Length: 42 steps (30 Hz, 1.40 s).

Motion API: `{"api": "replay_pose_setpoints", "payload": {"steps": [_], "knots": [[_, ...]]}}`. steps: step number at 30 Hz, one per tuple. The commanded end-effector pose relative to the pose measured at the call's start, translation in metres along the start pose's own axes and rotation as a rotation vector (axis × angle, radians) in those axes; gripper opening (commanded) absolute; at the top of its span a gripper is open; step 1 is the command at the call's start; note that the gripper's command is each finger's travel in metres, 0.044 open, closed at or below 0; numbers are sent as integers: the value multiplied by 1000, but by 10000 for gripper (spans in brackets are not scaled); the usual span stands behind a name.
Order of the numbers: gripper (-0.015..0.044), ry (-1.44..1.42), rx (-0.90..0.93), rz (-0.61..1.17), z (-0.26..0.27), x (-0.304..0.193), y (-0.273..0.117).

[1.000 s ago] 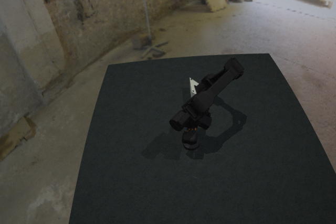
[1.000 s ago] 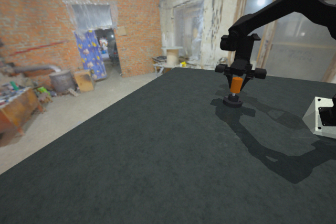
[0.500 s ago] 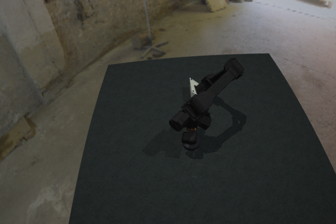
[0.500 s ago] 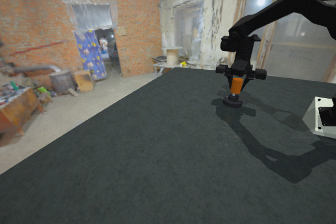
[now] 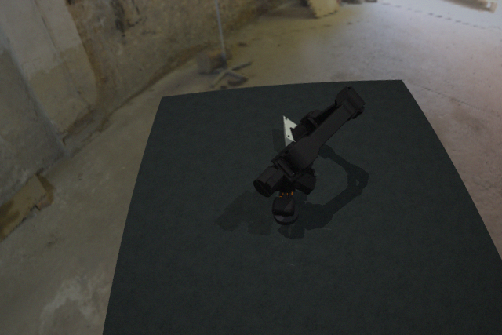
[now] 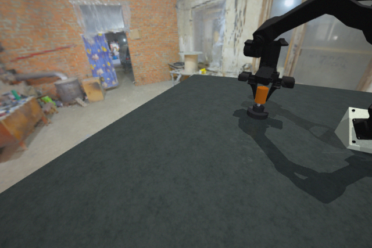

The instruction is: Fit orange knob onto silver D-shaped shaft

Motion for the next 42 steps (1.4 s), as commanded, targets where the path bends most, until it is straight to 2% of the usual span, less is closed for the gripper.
{"api": "replay_pose_setpoints", "payload": {"steps": [1, 10, 17, 42], "knots": [[0, 1, -5, -1, 0, 0, 0], [0, -9, -5, -1, 2, -1, -5], [0, -209, -5, 0, 0, -2, -6], [0, -217, -5, -1, 1, 1, -5]]}}
Point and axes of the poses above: the point midway between the two fingers, 35 mm back from their tips, its own y axis out along the fingers, its own z axis across the jaws, x = y × z, the point moved 1 cm from there along -y, back along the fingers, and after that the axes turned 11 degrees about y, right-handed, at the moved point
